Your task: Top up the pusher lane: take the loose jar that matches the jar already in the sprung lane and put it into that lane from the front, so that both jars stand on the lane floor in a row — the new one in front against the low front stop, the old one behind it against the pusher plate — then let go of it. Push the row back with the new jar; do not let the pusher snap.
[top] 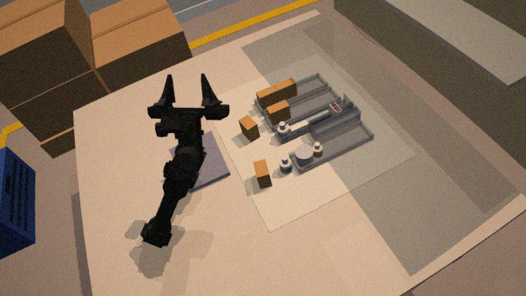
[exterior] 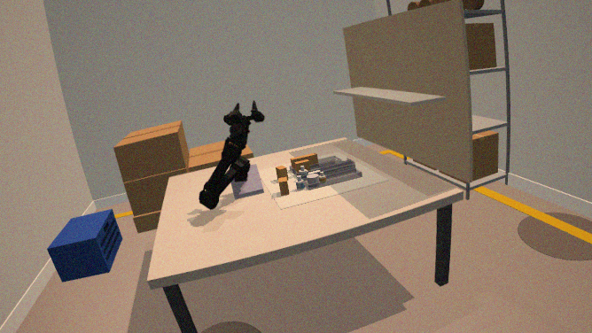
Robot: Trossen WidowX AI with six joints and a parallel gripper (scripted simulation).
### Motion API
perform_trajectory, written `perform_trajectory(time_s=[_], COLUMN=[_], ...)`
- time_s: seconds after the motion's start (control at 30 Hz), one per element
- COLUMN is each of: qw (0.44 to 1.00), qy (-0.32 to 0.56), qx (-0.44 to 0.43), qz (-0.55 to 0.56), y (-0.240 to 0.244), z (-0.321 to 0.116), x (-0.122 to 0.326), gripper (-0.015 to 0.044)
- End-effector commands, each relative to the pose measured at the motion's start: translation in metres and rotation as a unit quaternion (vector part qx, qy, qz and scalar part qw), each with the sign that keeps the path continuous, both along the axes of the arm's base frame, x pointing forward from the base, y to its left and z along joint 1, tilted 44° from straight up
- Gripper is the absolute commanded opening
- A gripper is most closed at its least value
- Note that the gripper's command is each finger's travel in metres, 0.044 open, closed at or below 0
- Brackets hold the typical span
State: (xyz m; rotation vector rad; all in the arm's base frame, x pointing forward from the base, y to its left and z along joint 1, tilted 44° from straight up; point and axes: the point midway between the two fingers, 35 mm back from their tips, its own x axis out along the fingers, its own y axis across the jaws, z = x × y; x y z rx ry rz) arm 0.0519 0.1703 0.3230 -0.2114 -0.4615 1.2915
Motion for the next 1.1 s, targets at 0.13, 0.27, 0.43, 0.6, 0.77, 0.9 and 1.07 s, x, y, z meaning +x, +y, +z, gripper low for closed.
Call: perform_trajectory(time_s=[0.13,0.27,0.43,0.6,0.77,0.9,1.07], qw=[0.987,0.943,0.847,0.716,0.562,0.432,0.296], qy=[0.106,0.214,0.324,0.399,0.436,0.439,0.42], qx=[-0.067,-0.14,-0.225,-0.304,-0.38,-0.44,-0.505], qz=[-0.097,-0.213,-0.356,-0.486,-0.592,-0.654,-0.694], y=[0.009,0.005,-0.019,-0.06,-0.109,-0.15,-0.198], z=[-0.02,-0.051,-0.094,-0.135,-0.166,-0.182,-0.184], x=[0.049,0.1,0.153,0.188,0.208,0.216,0.225], gripper=[0.044,0.044,0.044,0.044,0.044,0.044,0.044])
